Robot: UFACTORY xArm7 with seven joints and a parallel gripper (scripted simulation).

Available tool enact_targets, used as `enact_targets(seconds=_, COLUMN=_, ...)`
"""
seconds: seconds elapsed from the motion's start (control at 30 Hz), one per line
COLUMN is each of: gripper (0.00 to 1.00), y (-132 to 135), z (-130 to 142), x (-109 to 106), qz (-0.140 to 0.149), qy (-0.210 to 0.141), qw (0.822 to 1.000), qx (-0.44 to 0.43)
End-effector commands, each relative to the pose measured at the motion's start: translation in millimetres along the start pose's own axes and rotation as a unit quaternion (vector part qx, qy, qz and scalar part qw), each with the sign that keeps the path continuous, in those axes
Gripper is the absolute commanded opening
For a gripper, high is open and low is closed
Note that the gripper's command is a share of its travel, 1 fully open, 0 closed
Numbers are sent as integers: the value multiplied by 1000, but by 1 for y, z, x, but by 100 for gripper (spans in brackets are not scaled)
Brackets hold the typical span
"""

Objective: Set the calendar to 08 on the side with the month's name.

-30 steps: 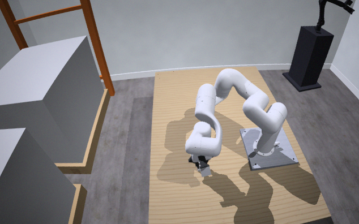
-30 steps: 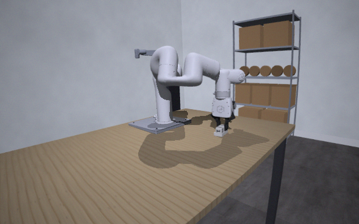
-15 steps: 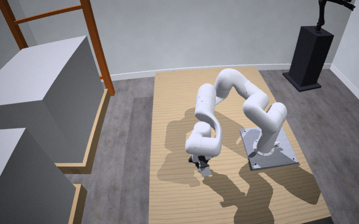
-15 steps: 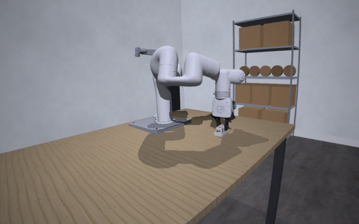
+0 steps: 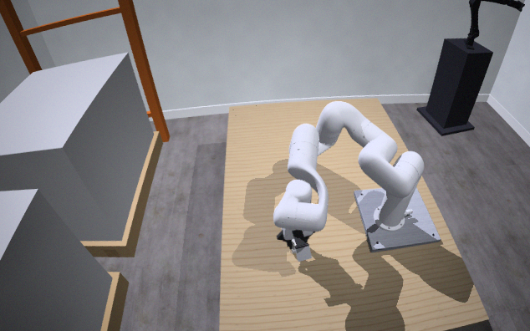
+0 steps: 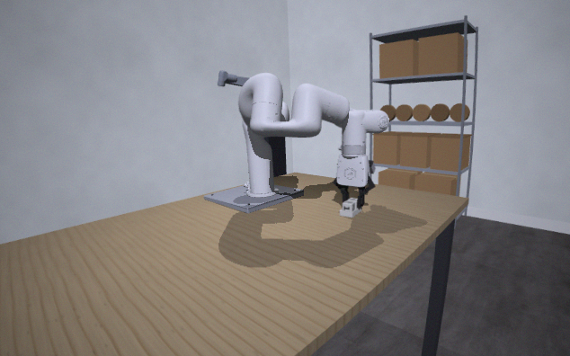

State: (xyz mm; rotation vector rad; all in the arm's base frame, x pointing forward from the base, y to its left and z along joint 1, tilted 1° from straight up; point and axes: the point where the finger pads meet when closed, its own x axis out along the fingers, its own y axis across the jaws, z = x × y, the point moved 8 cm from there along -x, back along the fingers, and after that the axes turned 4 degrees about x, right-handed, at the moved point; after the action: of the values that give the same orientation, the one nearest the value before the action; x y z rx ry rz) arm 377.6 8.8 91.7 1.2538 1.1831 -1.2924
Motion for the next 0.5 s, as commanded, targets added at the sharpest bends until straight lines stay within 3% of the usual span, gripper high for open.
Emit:
enact_targets(seconds=0.0, gripper=49, y=1, z=0, x=-1, qz=1, qy=0, qw=1000, qx=0)
enact_targets(seconds=0.47, gripper=49, y=1, z=0, x=-9, qz=2, qy=0, qw=1000, qx=0)
